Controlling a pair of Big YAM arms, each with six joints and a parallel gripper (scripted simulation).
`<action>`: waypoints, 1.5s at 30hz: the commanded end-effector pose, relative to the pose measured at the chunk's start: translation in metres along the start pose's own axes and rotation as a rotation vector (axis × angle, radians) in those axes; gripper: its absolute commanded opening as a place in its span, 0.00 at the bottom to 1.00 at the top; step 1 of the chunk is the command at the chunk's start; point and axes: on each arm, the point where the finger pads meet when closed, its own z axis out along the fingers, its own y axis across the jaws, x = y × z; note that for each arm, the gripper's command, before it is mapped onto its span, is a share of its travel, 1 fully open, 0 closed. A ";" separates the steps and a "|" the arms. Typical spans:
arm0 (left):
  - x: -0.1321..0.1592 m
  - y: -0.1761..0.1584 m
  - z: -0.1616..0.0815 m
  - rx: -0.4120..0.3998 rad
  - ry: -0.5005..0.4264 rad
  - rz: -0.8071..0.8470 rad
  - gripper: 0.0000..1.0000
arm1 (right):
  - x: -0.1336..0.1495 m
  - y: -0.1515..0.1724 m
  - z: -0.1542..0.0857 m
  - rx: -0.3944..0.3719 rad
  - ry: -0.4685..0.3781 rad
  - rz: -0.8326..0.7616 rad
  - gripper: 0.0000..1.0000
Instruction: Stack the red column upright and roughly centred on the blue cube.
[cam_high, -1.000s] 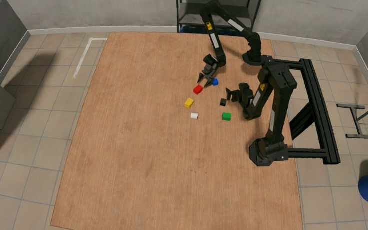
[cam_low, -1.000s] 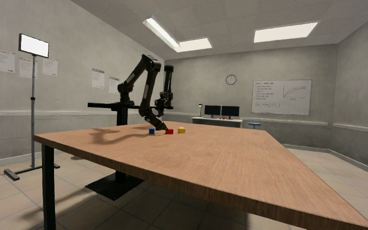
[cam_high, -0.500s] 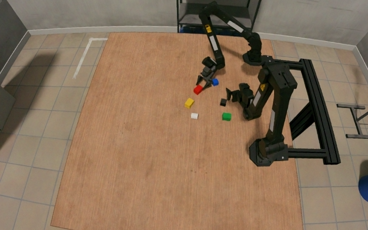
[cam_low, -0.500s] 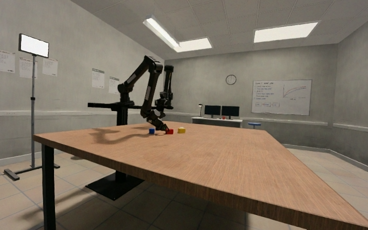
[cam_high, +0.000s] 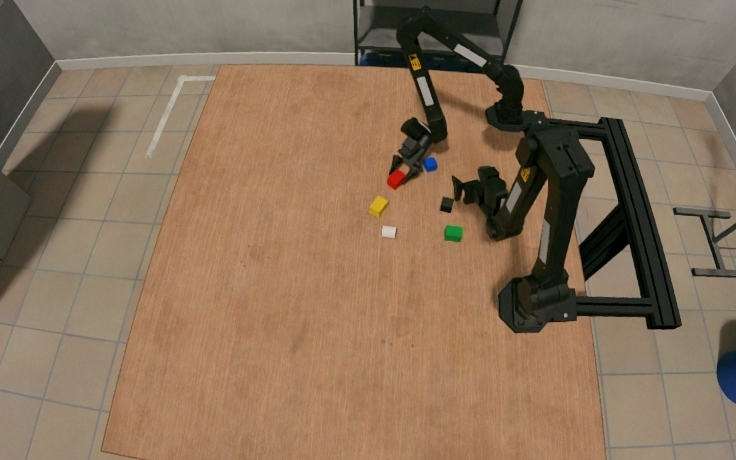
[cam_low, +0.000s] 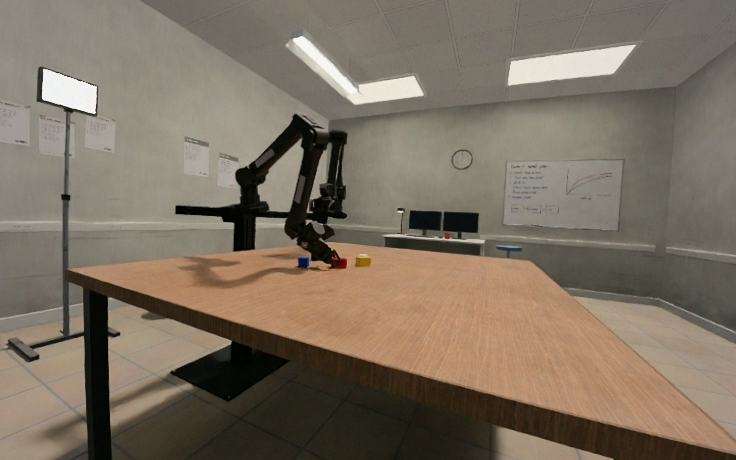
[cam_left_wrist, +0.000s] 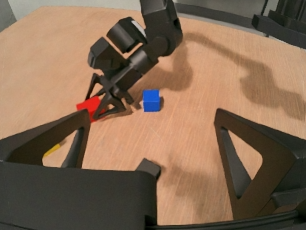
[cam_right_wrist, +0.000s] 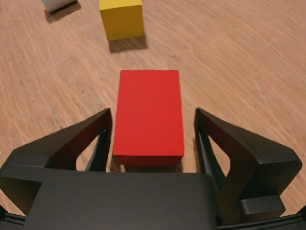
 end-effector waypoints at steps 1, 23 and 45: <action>-0.007 0.000 0.000 0.001 -0.024 0.001 1.00 | -0.002 0.004 0.008 -0.003 -0.009 -0.001 0.64; -0.007 0.000 0.000 0.001 -0.024 0.001 1.00 | -0.003 0.000 0.006 0.002 -0.006 -0.001 0.47; -0.007 0.000 0.000 0.001 -0.024 0.001 1.00 | -0.034 0.003 -0.009 -0.007 -0.004 0.003 0.35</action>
